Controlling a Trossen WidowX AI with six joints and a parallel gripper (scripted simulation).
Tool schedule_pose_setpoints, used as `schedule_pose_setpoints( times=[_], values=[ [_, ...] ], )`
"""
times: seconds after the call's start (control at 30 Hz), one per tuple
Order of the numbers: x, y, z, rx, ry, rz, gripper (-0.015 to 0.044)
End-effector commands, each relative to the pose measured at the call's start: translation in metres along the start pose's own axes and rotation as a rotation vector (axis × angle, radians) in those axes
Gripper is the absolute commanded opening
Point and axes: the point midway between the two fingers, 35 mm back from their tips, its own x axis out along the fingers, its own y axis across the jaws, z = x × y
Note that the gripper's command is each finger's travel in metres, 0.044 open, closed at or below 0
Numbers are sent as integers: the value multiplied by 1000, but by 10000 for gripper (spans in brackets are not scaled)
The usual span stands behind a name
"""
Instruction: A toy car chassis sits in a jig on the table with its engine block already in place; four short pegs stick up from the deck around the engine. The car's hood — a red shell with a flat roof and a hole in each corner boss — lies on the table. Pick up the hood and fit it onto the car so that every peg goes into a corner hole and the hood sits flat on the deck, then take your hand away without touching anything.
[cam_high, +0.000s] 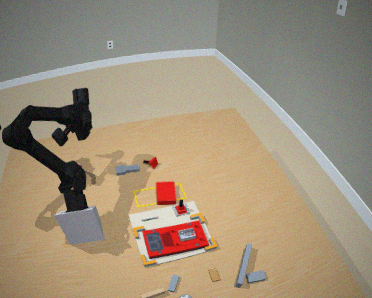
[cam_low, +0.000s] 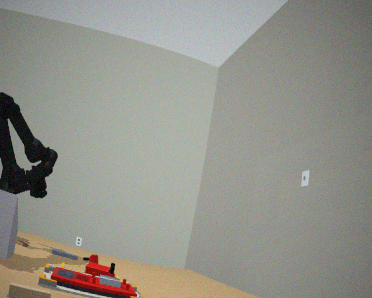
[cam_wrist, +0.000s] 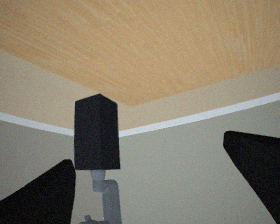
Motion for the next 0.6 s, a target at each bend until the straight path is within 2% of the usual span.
schedule_pose_setpoints(
  times=[0.0, 0.3, 0.57],
  values=[
    [0, 1, 1, -7, -4, 3, 440],
    [-17, 48, 57, -344, -221, 90, 440],
    [-48, 80, 121, -618, -459, 57, 440]
  ],
)
